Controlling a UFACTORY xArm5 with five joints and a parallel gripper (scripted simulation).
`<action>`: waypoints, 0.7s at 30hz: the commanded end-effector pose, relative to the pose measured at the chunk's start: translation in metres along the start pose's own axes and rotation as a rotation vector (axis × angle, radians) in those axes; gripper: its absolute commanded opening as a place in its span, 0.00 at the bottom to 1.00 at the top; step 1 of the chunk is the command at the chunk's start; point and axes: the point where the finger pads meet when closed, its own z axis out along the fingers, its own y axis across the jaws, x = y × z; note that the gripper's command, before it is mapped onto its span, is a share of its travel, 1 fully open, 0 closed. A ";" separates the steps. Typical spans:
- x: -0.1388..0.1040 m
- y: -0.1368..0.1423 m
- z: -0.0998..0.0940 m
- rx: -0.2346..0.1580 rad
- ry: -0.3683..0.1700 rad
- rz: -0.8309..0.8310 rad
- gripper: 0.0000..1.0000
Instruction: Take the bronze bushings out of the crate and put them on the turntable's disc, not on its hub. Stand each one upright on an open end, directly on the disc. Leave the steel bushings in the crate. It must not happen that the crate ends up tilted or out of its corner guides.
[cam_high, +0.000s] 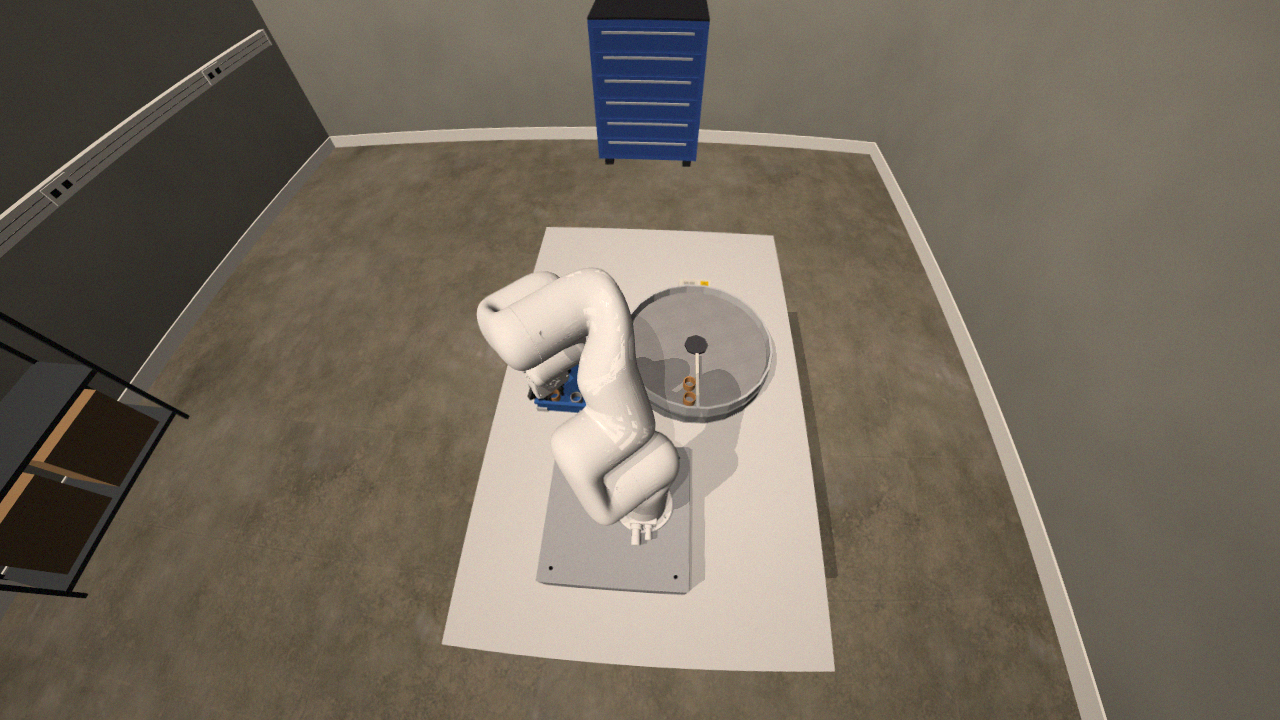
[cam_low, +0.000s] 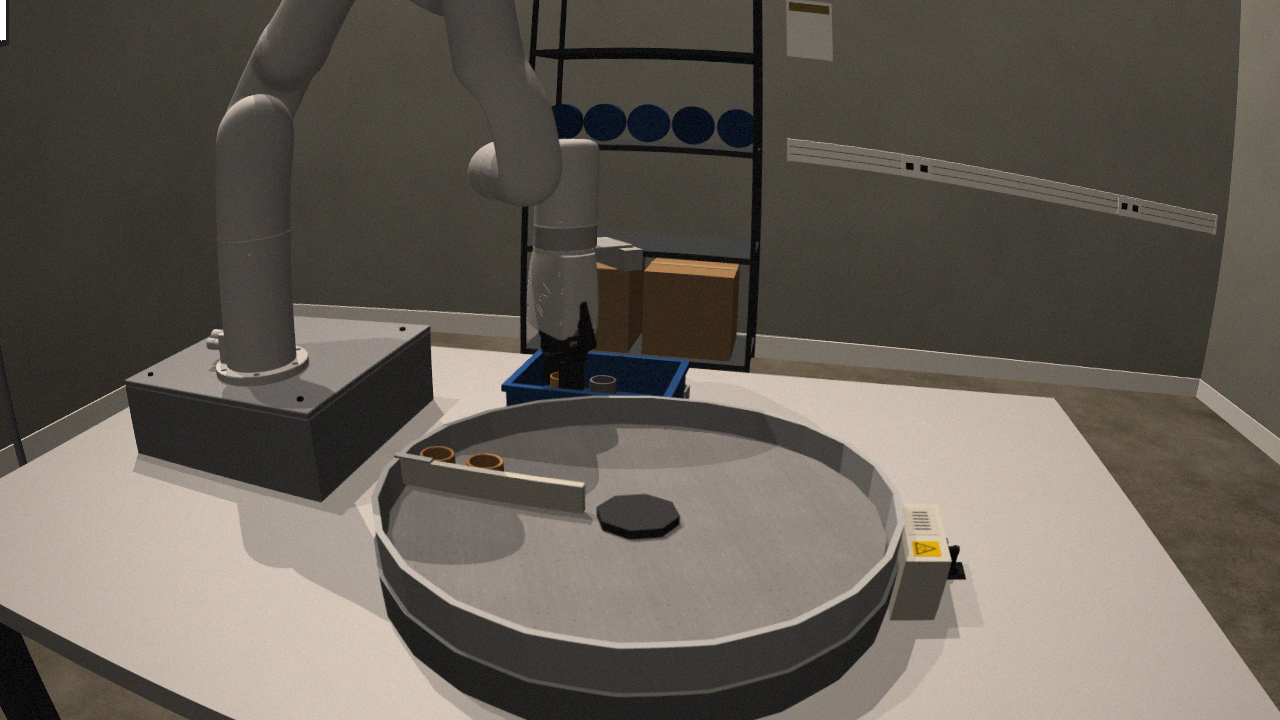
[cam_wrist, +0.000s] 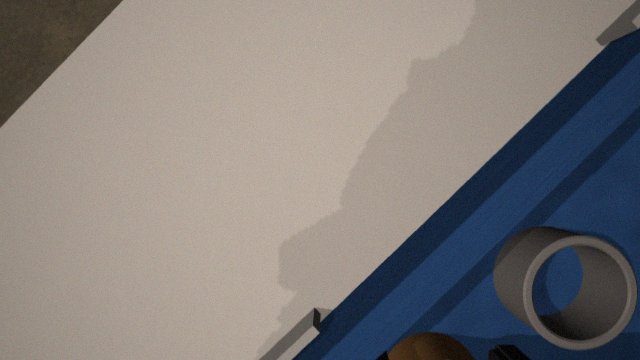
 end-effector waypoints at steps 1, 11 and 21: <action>0.001 0.000 -0.002 0.000 0.003 0.000 0.00; 0.001 0.000 -0.017 0.000 0.003 0.000 0.00; 0.001 0.000 -0.052 0.000 0.003 0.000 0.00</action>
